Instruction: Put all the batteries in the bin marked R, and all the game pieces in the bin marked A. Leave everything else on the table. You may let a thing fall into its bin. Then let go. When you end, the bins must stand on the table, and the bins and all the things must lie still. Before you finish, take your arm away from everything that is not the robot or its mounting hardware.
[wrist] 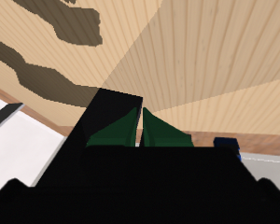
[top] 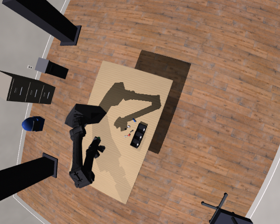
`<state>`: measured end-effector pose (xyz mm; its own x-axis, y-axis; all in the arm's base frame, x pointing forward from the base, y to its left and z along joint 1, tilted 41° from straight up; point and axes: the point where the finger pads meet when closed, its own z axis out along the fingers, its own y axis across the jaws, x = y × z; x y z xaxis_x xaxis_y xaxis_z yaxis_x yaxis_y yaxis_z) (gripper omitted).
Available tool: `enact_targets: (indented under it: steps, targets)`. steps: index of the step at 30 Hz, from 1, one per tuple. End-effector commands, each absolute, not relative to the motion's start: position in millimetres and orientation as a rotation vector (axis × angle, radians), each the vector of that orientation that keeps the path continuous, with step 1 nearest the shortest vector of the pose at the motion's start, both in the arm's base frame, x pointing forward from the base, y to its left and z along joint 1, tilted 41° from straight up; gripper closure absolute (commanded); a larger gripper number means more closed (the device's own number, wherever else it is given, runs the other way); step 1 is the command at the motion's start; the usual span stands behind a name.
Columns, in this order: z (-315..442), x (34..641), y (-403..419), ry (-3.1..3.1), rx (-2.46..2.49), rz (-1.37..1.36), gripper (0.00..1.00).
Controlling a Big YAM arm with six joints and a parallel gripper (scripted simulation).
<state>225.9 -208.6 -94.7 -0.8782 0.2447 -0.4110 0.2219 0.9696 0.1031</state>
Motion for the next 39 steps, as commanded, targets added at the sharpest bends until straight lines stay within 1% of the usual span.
enact_targets:
  steps: [1,2,3,5,6,8,9,13,15,16,17,19,20,27,31,32,39]
  targets:
    - [-81,260,-205,2.672,0.313,0.018,0.92]
    - [-82,259,-201,2.686,0.319,0.036,0.92]
    - [-77,270,-201,2.68,0.275,-0.037,0.92]
    - [-75,277,-193,2.698,0.281,-0.017,0.92]
    - [-70,288,-193,2.679,0.239,-0.091,0.92]
    - [-67,296,-184,2.698,0.244,-0.073,0.92]
    - [-61,307,-183,2.668,0.206,-0.143,0.92]
    - [-58,314,-173,2.689,0.21,-0.128,0.92]
    - [-48,332,-167,2.649,0.175,-0.192,0.92]
    - [-52,324,-155,2.65,0.149,-0.225,0.92]
    - [-41,344,-157,2.623,0.147,-0.237,0.92]
    - [-37,350,-146,2.645,0.148,-0.226,0.92]
    - [-30,360,-142,2.59,0.121,-0.276,0.92]
    - [-2,394,-100,2.505,0.081,-0.333,0.92]
    - [-6,390,-85,2.49,0.062,-0.349,0.92]
    - [8,402,-80,2.464,0.065,-0.35,0.92]
    - [31,419,-41,2.427,0.051,-0.359,0.92]
